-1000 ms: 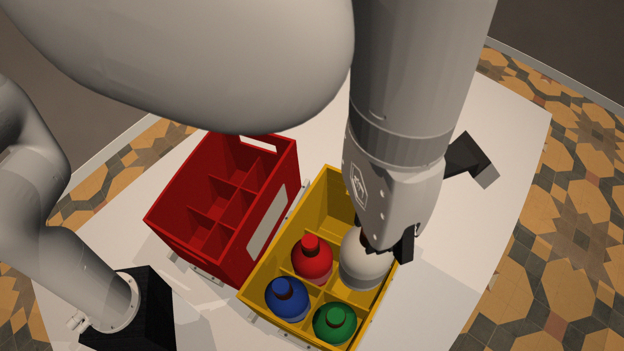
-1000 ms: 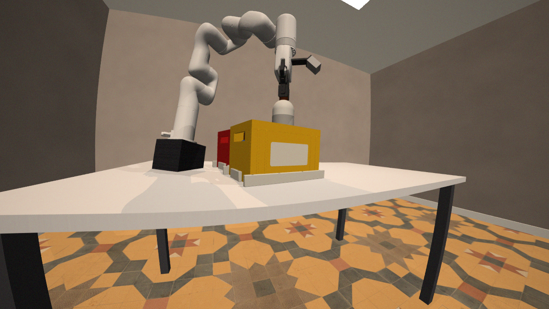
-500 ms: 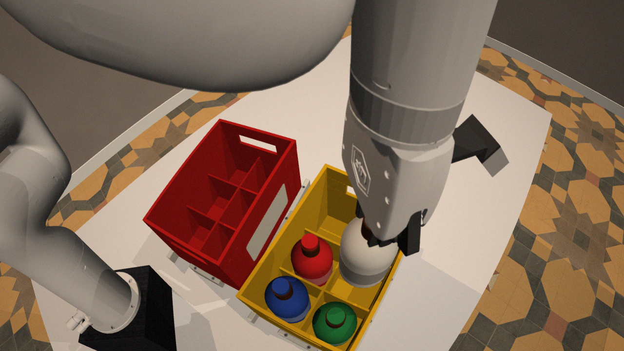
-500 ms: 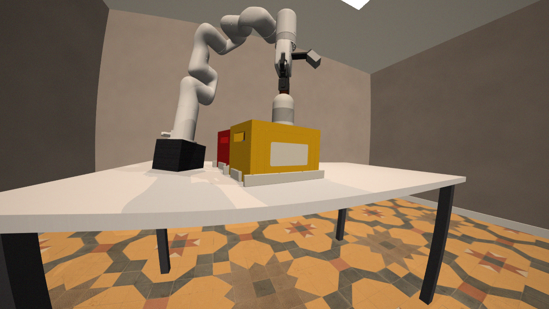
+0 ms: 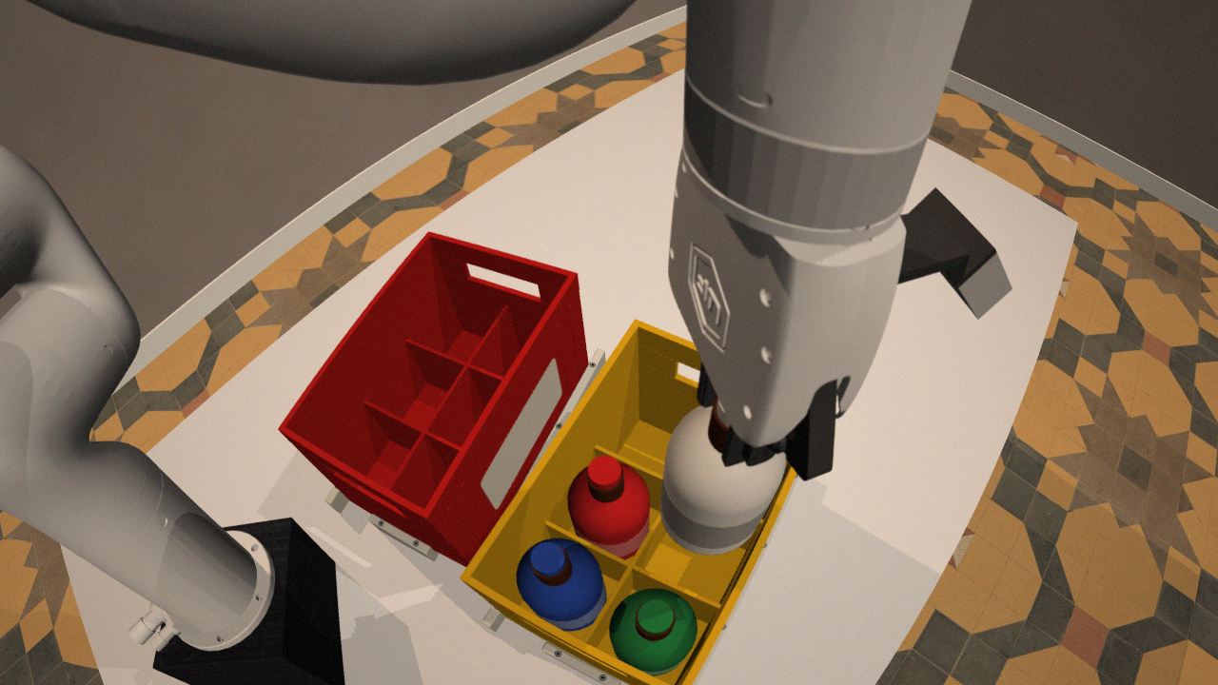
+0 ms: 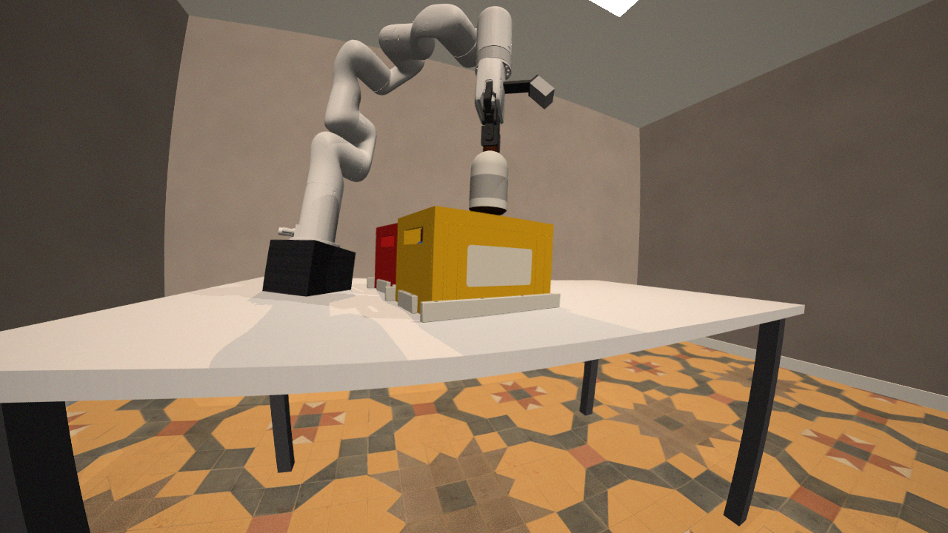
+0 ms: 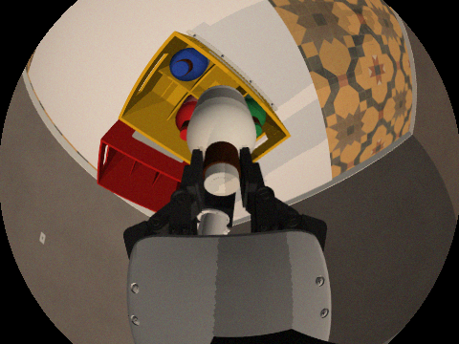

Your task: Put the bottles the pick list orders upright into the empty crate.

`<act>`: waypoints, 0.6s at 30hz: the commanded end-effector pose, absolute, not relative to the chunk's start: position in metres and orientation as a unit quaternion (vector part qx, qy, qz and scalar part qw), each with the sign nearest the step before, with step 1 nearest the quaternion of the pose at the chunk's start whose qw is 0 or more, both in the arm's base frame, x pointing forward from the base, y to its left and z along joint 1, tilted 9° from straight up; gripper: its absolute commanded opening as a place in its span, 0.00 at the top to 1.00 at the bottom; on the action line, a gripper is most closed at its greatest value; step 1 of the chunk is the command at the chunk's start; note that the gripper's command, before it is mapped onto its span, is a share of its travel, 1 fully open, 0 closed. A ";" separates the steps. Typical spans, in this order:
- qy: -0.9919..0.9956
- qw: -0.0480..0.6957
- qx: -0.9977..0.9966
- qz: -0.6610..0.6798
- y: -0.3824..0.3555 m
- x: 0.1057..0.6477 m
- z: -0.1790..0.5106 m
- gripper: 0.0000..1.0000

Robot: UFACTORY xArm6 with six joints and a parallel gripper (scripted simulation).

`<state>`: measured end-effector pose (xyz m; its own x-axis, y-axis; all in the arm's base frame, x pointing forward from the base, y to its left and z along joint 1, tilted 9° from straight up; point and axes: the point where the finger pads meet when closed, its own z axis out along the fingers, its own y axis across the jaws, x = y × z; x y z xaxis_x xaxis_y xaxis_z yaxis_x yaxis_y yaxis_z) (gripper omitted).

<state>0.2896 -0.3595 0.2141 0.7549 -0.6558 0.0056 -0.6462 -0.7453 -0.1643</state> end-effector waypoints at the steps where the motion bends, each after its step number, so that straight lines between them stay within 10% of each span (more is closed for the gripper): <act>1: 0.349 0.075 -0.934 -0.034 -0.361 0.290 0.218 1.00; 18: 0.349 0.075 -0.934 -0.034 -0.342 0.283 0.219 1.00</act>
